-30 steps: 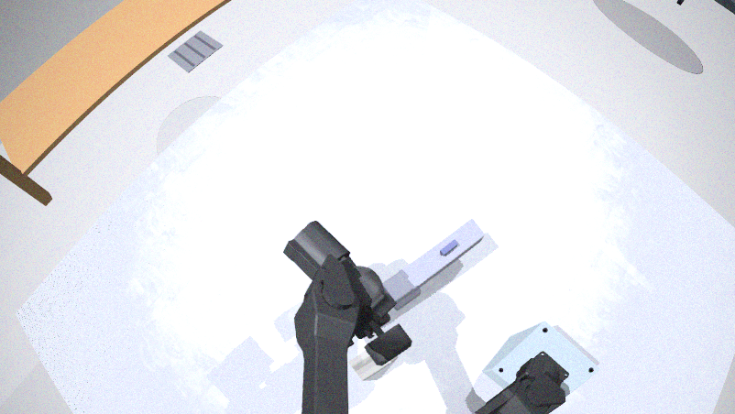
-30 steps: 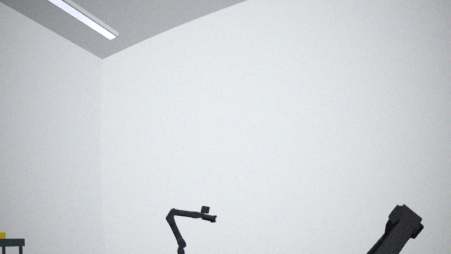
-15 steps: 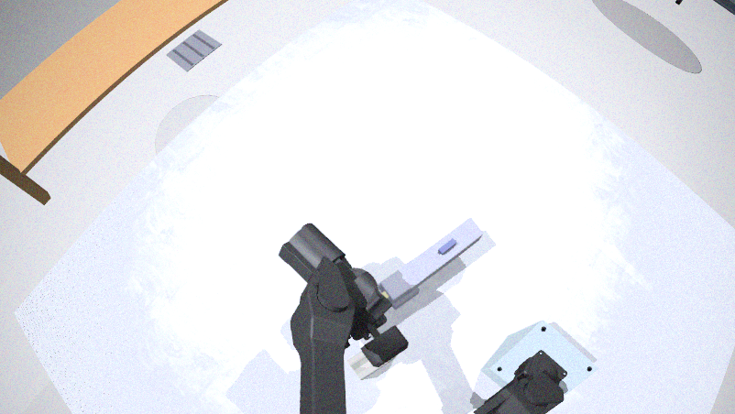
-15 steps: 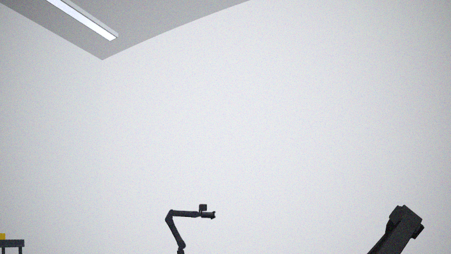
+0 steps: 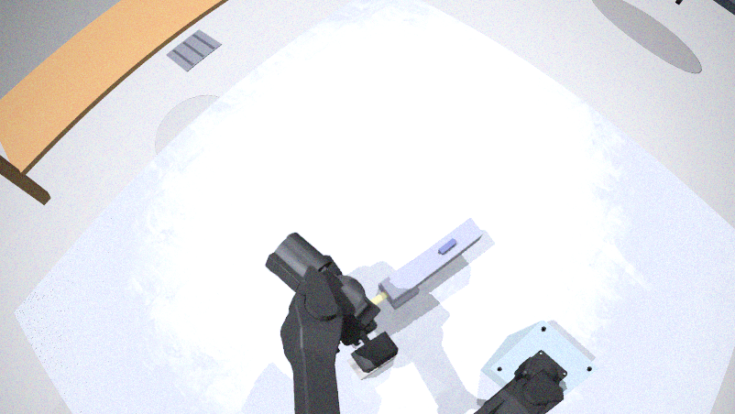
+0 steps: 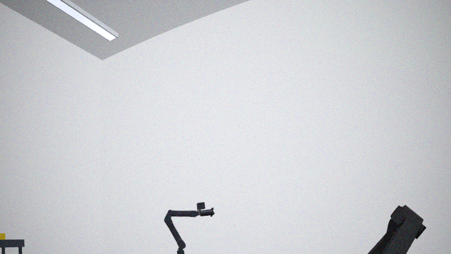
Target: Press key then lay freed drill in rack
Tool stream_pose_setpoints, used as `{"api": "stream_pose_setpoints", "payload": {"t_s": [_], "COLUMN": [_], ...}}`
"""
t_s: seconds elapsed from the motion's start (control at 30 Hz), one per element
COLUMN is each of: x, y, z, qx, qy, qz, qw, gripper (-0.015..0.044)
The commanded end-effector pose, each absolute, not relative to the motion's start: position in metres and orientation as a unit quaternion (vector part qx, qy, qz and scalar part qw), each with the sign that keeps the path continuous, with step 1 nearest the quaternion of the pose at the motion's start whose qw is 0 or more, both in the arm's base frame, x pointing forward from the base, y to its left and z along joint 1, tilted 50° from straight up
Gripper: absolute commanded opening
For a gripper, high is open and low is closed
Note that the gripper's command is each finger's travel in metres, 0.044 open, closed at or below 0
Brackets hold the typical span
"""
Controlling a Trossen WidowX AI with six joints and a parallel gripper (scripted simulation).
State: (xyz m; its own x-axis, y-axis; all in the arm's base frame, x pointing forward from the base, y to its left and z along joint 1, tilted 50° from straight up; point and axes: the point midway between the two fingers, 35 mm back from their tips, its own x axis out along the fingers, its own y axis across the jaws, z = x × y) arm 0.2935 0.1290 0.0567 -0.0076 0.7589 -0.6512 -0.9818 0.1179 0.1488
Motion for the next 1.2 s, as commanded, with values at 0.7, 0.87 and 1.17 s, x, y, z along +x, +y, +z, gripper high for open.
{"api": "stream_pose_setpoints", "payload": {"t_s": [0.7, 0.87, 1.17], "x": [0.303, 0.304, 0.301], "y": [0.153, 0.159, 0.154], "z": [0.086, 0.091, 0.093], "qx": [-0.18, -0.18, -0.18], "qy": [0.306, 0.306, 0.306], "qz": [0.638, 0.638, 0.638], "qw": [0.683, 0.683, 0.683], "gripper": [0.0, 0.0, 0.0]}}
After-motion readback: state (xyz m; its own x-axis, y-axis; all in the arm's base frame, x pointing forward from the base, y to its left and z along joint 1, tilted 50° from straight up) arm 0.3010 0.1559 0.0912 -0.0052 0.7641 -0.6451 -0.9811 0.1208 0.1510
